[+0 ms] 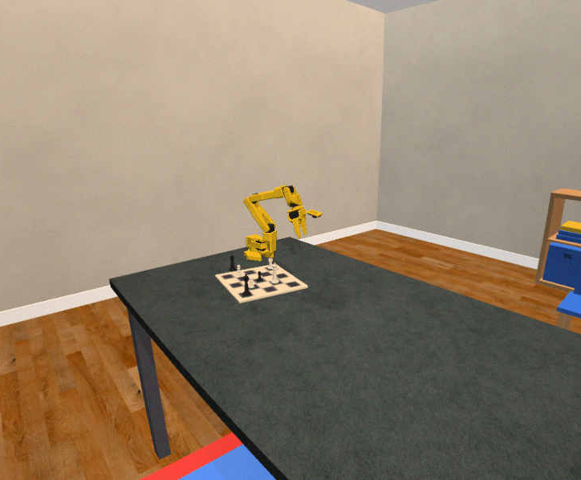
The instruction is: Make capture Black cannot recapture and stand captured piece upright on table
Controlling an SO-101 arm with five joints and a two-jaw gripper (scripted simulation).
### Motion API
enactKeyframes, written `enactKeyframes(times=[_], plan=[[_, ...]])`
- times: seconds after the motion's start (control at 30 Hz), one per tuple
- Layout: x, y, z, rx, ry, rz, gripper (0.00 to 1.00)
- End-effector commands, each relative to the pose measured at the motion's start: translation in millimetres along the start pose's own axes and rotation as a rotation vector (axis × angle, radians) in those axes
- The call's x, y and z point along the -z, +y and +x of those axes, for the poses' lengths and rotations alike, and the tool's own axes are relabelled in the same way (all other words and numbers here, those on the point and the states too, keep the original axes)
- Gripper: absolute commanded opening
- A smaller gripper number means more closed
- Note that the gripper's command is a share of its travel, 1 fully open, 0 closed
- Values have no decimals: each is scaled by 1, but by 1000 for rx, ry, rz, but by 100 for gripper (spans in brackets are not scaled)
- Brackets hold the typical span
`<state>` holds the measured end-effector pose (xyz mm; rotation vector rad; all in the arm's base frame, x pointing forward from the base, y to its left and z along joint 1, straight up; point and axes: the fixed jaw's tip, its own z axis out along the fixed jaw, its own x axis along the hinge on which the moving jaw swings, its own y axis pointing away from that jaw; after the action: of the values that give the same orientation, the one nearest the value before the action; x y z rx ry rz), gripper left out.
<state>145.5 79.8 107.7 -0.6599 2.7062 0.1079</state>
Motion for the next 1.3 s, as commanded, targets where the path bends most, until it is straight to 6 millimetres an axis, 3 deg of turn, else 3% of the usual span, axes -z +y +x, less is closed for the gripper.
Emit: enactKeyframes(times=[0.0,0.2,0.37,1.27], plan=[[-3,22,-14,120,27,-44,34],[-8,56,-18,292,60,-99,38],[-10,69,-18,351,72,-117,40],[-10,70,-18,358,73,-119,40]])
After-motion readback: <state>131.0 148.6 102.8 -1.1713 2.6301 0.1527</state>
